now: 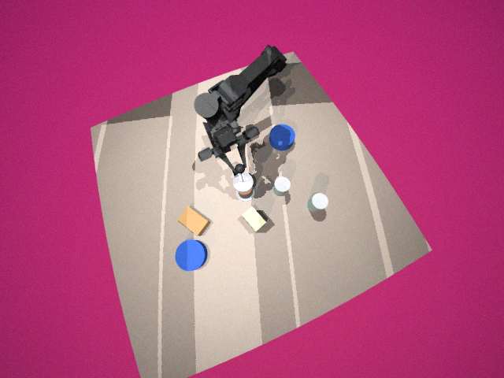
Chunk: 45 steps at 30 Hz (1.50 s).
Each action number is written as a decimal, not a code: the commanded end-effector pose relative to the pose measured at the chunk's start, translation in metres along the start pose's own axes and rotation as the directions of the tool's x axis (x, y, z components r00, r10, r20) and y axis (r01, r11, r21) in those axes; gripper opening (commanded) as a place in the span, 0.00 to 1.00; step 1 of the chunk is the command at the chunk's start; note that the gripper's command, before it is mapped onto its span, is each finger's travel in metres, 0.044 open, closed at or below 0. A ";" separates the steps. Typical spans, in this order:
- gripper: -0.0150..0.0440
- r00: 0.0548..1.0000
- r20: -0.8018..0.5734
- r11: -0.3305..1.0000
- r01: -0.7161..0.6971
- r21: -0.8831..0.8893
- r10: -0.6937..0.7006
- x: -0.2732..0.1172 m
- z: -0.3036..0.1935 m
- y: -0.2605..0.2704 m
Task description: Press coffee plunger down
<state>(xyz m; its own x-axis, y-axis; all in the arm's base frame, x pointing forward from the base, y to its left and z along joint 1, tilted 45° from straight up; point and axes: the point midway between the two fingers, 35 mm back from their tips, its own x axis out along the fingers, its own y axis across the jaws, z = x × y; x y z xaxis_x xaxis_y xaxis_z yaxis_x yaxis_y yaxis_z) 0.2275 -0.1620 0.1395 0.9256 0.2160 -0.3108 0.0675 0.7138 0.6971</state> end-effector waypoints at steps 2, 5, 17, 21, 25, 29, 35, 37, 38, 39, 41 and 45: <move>0.47 1.000 -0.010 1.000 0.007 -0.001 -0.007 0.006 -0.009 -0.003; 0.47 1.000 -0.012 1.000 0.008 -0.002 -0.008 0.009 -0.012 -0.004; 0.47 1.000 -0.019 1.000 0.013 -0.003 -0.013 0.021 -0.027 -0.007; 0.47 1.000 -0.020 1.000 0.014 -0.004 -0.014 0.025 -0.033 -0.008; 0.47 1.000 -0.020 1.000 0.015 -0.004 -0.015 0.029 -0.038 -0.009; 0.47 1.000 -0.020 1.000 0.015 -0.004 -0.015 0.033 -0.043 -0.010; 0.47 1.000 -0.019 1.000 0.015 -0.004 -0.016 0.039 -0.051 -0.010; 0.47 1.000 -0.018 1.000 0.015 -0.004 -0.015 0.041 -0.054 -0.010; 0.47 1.000 -0.018 1.000 0.015 -0.003 -0.015 0.042 -0.055 -0.010; 0.47 1.000 -0.017 1.000 0.015 -0.003 -0.015 0.043 -0.057 -0.010; 0.47 1.000 -0.016 1.000 0.015 -0.003 -0.015 0.045 -0.059 -0.010; 0.47 1.000 -0.013 1.000 0.013 -0.002 -0.013 0.049 -0.065 -0.009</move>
<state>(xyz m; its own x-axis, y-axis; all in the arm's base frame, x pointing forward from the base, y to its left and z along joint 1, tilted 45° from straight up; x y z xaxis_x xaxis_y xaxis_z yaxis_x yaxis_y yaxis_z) 0.2495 -0.1252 0.0919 0.9300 0.2064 -0.3041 0.0576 0.7354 0.6752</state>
